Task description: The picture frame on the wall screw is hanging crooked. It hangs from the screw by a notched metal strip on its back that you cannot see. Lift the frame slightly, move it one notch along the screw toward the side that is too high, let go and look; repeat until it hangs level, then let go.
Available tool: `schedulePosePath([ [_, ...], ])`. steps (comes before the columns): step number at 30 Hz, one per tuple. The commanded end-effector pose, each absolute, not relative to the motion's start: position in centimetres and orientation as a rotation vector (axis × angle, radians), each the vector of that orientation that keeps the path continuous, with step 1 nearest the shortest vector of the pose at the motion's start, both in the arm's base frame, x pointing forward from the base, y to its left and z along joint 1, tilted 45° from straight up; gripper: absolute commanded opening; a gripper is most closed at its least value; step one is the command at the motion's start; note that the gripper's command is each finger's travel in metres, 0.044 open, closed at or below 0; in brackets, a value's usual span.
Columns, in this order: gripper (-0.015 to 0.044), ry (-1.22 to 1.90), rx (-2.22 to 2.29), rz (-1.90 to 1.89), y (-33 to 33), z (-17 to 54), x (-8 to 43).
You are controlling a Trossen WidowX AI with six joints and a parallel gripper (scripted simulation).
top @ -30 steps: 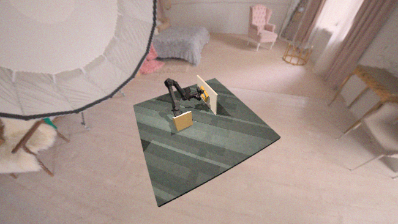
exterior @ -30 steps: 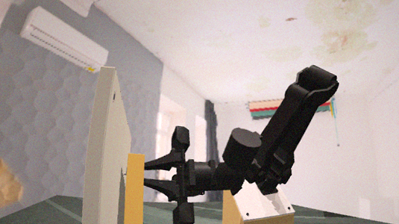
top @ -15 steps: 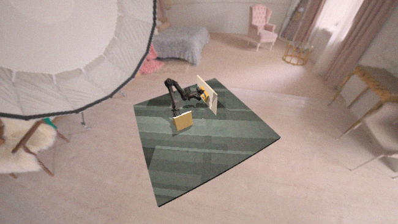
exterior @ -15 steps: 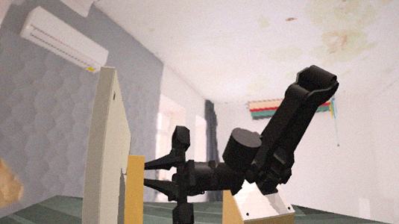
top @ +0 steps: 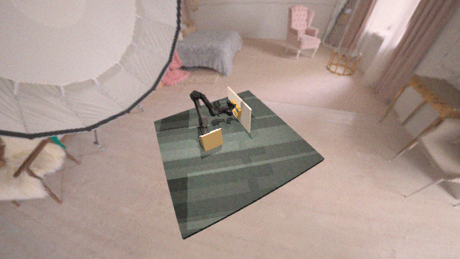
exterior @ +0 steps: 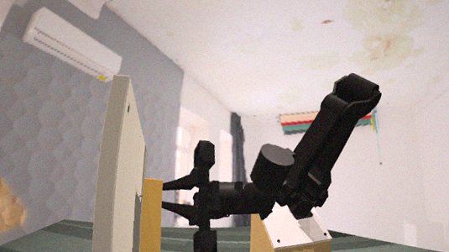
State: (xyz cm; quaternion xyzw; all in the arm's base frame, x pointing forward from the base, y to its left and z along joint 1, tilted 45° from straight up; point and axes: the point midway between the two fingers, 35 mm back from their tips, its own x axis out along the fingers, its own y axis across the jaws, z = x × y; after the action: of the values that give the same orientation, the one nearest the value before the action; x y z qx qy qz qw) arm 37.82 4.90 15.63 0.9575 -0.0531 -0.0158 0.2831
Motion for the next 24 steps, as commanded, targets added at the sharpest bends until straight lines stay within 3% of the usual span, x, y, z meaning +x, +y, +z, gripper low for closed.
schedulePosePath([
  [1, 0.0, -0.139, 2.538, -0.045, 4.94, 15.62, 37.83],
  [24, 0.0, -0.133, 2.43, -0.052, 4.93, 15.66, 37.82],
])
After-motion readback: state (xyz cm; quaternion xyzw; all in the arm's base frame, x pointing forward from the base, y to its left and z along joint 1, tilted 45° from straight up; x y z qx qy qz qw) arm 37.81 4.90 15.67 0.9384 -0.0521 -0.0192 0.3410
